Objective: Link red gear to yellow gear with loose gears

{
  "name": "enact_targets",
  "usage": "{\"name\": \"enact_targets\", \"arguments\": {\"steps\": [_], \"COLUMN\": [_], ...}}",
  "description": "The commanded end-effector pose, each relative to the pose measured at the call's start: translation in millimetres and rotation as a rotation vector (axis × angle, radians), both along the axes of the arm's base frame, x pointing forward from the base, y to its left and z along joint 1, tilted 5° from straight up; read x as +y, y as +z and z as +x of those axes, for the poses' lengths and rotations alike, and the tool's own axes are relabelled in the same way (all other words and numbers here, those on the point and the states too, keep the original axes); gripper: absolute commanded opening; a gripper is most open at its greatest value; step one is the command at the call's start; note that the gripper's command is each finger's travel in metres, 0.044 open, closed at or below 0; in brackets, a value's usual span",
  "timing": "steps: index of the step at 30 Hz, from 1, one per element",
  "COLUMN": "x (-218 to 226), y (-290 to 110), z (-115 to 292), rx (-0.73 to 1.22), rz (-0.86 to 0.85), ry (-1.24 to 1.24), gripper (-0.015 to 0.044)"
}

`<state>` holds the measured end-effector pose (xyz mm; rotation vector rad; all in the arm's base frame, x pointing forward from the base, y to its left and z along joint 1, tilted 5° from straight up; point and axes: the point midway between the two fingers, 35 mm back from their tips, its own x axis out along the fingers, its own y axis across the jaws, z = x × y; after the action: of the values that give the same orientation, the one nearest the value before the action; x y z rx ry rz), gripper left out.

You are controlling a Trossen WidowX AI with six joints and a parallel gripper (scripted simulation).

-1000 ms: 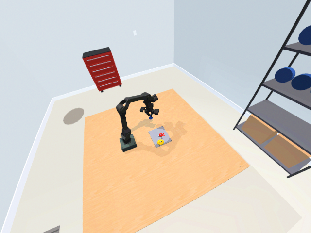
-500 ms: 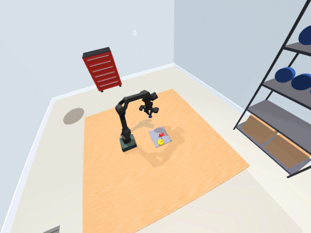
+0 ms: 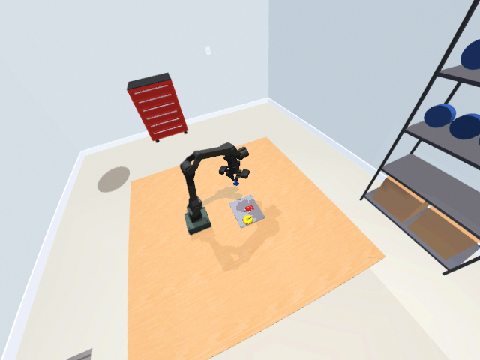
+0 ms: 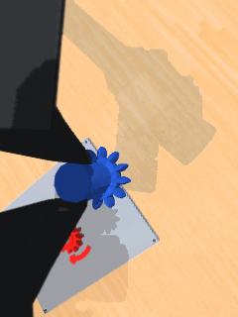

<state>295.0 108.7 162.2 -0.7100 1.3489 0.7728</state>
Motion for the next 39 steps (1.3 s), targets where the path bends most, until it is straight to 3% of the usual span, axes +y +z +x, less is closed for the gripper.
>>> {"name": "enact_targets", "arguments": {"steps": [1, 39], "x": [-8, -94], "y": [-6, -48], "z": [4, 34], "rx": [0.005, 0.005], "rz": [0.003, -0.003], "ry": [-0.005, -0.01], "gripper": [0.0, 0.0]}}
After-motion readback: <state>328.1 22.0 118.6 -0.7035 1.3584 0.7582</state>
